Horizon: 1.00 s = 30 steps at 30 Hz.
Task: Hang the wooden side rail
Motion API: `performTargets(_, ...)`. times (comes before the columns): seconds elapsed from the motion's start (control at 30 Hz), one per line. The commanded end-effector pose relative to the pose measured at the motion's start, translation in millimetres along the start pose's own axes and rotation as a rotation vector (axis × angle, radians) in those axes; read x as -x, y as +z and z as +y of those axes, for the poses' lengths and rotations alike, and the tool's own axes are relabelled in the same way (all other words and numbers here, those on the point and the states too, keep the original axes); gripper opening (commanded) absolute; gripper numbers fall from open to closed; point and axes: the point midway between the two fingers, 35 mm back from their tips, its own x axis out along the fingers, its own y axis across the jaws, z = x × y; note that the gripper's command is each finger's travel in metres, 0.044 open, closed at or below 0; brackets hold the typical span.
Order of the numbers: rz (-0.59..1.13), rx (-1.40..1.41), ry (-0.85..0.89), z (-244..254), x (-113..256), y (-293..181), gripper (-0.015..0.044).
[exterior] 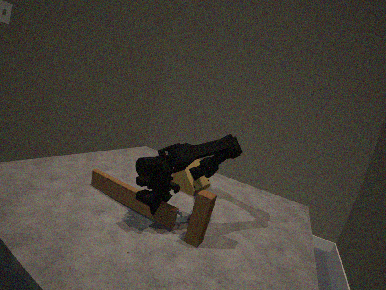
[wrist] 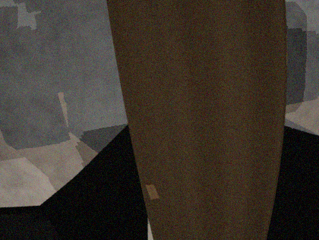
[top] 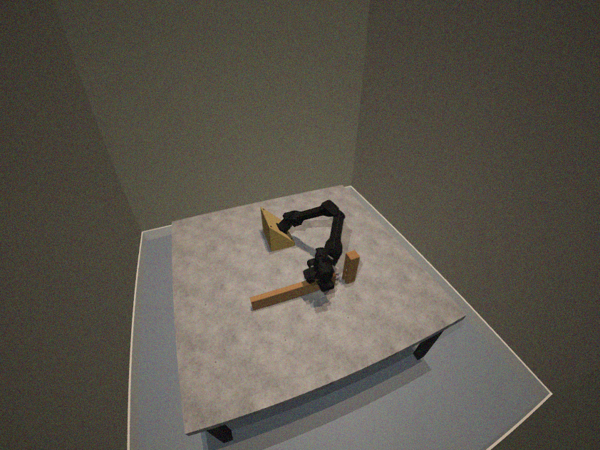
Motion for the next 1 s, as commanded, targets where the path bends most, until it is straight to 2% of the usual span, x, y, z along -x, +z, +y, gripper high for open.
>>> performTargets(0.0, -0.007, -0.004, 0.01, 0.9, 6.0, 2.7, 0.0)
performTargets(0.97, -0.007, -0.004, 0.01, 0.9, 10.8, 2.7, 0.0)
